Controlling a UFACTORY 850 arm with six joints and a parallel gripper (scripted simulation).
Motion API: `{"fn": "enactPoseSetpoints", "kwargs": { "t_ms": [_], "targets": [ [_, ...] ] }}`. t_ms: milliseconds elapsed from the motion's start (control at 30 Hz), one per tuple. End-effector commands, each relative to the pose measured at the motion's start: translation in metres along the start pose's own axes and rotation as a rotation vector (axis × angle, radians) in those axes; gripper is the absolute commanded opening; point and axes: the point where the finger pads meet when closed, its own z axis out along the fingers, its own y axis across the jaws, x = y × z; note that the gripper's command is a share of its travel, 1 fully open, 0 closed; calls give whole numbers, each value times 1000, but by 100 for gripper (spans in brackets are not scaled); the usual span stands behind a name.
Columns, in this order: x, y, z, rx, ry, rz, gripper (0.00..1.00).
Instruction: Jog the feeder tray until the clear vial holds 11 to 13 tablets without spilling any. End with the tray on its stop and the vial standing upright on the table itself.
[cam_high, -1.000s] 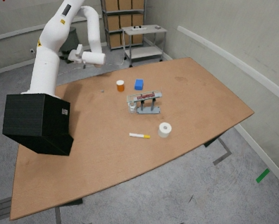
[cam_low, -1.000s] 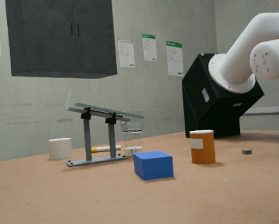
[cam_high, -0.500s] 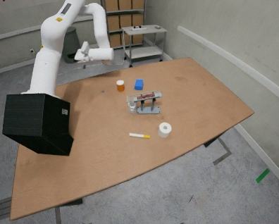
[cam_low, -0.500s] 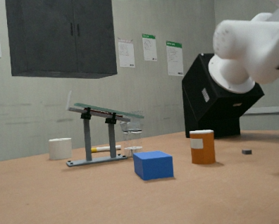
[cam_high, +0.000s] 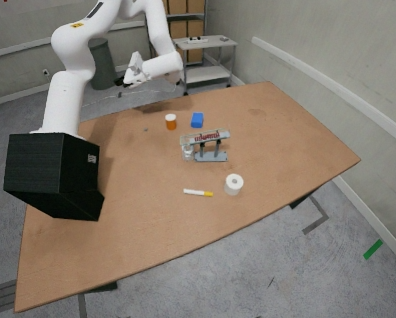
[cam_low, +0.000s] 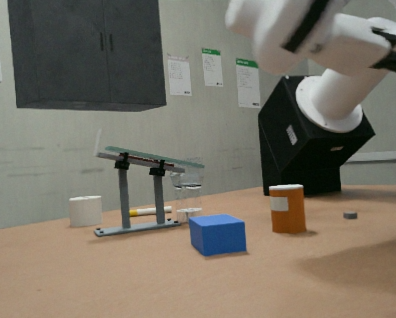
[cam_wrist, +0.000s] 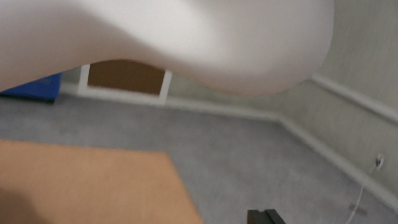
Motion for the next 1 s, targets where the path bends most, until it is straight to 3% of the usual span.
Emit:
{"fn": "enactPoseSetpoints", "kwargs": {
  "t_ms": [0,67,100,233,267,367,433,467,533,567,667,700,767,800,900,933,967],
  "targets": [
    [-15,-27,-66,35,-192,20,0],
    [-17,-35,-84,35,-192,20,0],
    [-20,-39,-95,54,-291,32,0],
    [-25,-55,-134,54,-291,32,0],
    [-27,-60,-146,73,-389,44,0],
    [-30,-72,-174,73,-389,44,0],
    [-30,-72,-174,73,-389,44,0],
    [-37,-84,-205,91,-482,55,0],
    [-39,-90,-220,91,-482,55,0],
    [-42,-95,-231,109,-572,66,0],
    [-46,-106,-258,109,-572,66,0],
    [-50,-111,-273,126,-659,76,0],
    [-53,-119,-291,126,-659,76,0],
    [-55,-123,-304,143,-741,85,0],
    [-60,-135,-330,143,-741,85,0],
    [-63,-140,-344,158,-819,94,0],
    [-63,-140,-344,158,-819,94,0]
  ]
}}
